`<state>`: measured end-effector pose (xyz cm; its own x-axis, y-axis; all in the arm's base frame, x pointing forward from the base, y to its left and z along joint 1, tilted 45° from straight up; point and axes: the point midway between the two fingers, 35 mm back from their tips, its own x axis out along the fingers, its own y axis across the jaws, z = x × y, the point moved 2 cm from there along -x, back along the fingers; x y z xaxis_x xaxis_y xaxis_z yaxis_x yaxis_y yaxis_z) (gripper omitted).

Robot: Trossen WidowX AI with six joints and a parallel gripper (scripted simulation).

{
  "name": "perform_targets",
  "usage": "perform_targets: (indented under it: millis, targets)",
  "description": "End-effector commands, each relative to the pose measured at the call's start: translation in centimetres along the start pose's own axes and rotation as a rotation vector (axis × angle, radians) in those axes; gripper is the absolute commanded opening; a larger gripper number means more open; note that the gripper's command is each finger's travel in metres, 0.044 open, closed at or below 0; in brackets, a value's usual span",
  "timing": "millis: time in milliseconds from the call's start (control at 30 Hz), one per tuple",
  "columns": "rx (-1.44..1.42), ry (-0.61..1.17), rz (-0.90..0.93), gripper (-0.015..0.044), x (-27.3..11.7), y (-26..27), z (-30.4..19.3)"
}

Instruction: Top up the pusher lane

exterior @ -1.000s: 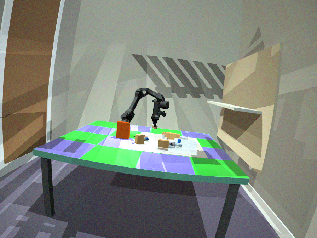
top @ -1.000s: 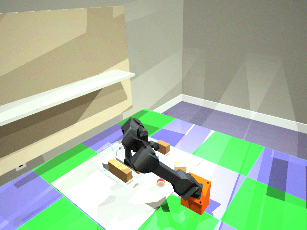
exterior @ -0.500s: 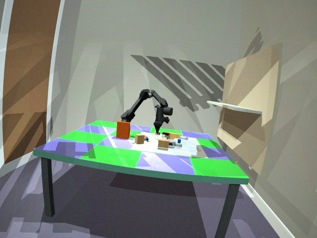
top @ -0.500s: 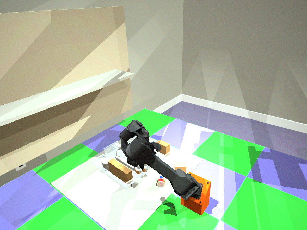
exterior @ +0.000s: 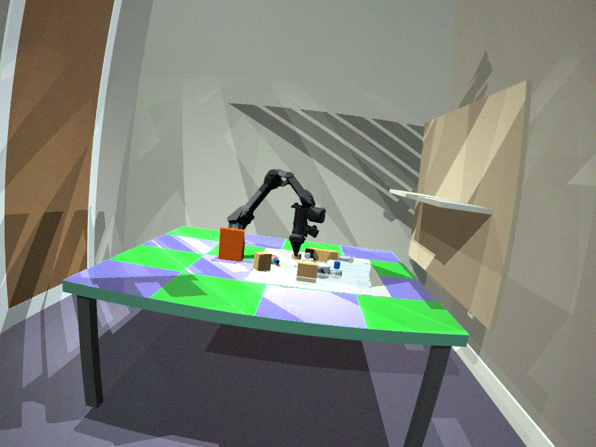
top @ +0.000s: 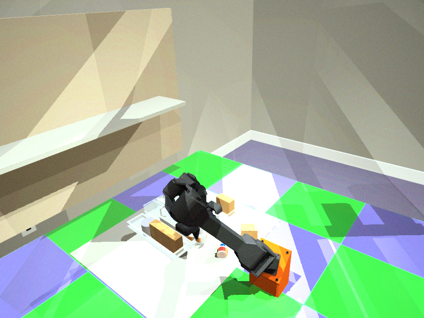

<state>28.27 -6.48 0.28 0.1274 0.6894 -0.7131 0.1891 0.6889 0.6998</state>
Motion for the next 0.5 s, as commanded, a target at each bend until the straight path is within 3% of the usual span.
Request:
perform_targets:
  millis: [0,467]
  targets:
    - [0.007,-0.001,0.006,0.0000,0.23,-0.04,0.06]
    - [0.007,-0.001,0.006,0.0000,0.24,-0.05,0.68]
